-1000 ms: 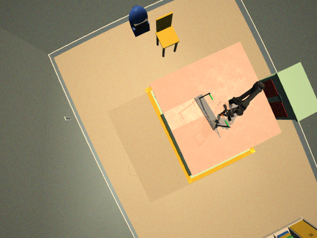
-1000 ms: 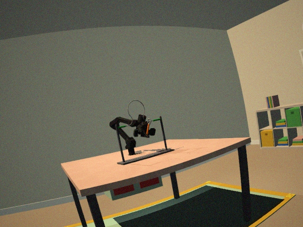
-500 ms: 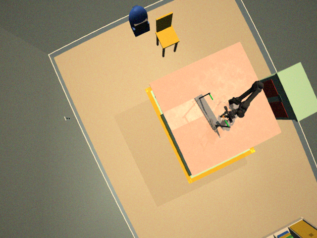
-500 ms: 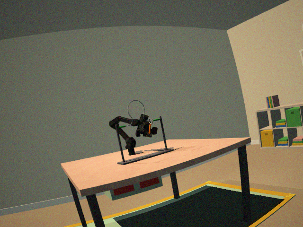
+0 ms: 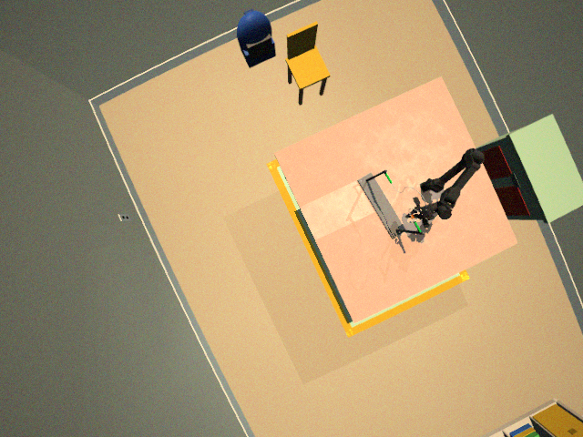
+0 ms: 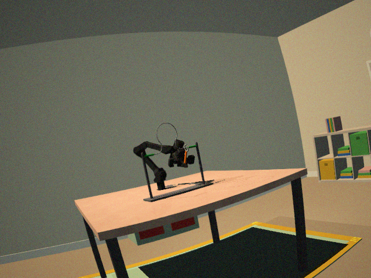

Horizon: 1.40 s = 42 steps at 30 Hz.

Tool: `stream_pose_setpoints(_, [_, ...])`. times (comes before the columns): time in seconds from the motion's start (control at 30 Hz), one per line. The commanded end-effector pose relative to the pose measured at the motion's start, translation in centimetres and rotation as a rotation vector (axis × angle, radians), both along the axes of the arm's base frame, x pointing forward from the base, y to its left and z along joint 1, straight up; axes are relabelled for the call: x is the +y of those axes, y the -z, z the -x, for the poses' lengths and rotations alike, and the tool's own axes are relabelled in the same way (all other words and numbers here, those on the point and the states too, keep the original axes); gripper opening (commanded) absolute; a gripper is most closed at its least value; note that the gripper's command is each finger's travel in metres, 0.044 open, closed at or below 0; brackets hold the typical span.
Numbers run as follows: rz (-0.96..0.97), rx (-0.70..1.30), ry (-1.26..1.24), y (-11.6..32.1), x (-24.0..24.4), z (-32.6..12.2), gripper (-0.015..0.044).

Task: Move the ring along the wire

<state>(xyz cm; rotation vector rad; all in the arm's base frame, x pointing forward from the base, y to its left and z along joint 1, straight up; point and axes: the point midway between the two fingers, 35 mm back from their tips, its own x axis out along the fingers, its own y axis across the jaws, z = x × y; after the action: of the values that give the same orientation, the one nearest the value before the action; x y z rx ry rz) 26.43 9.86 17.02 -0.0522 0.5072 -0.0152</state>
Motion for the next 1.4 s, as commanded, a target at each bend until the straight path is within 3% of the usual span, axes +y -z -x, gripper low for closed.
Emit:
stream_pose_setpoints(0.0, [-0.001, -0.002, 0.004, -0.1, 0.4, 0.0, -0.015])
stream_pose_setpoints(1.37, [-0.003, -0.004, 0.003, 1.2, 2.7, 0.2, -0.015])
